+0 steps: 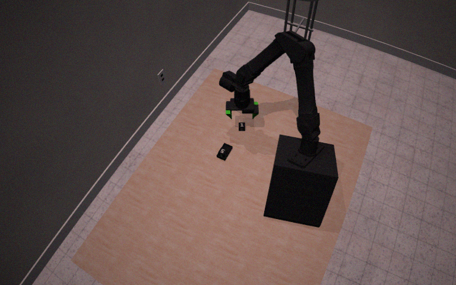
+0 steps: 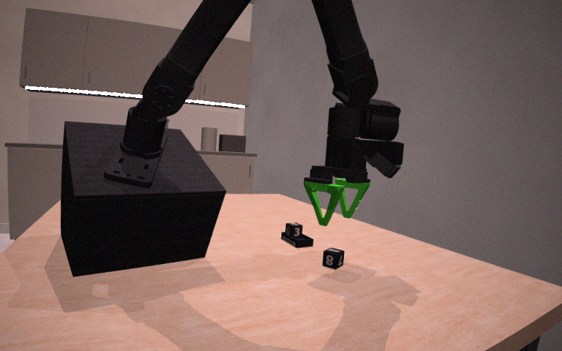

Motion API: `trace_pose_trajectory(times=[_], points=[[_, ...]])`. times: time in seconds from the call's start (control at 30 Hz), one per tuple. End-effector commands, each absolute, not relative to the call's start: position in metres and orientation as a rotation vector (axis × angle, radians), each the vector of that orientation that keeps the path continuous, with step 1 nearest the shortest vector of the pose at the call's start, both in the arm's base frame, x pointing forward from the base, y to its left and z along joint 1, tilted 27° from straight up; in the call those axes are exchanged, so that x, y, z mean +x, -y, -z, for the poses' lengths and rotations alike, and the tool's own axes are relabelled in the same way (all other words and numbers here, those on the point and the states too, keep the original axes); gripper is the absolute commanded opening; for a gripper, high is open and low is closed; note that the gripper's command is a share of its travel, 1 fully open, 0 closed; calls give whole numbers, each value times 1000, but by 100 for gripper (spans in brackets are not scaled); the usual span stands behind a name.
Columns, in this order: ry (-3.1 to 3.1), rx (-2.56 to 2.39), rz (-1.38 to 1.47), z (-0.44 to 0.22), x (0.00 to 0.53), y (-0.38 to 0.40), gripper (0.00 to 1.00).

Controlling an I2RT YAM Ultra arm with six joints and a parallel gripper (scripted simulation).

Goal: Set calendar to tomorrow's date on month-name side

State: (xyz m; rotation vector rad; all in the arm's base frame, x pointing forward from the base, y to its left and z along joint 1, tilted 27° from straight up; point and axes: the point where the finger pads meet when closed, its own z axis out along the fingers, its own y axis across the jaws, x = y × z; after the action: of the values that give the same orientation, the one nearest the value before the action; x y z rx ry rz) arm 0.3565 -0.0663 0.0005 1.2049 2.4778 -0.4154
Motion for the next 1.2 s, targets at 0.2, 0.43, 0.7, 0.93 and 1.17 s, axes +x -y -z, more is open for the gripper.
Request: trace_pose_trajectory(times=[0.2,0.43,0.7,0.93,1.17], points=[[-2463,1197,407,-8,359,64,45],[-2463,1197,407,-8,359,64,45],[-2463,1197,407,-8,359,64,45],[-2463,1197,407,-8,359,64,45],[-2463,1197,407,-8,359,64,45]])
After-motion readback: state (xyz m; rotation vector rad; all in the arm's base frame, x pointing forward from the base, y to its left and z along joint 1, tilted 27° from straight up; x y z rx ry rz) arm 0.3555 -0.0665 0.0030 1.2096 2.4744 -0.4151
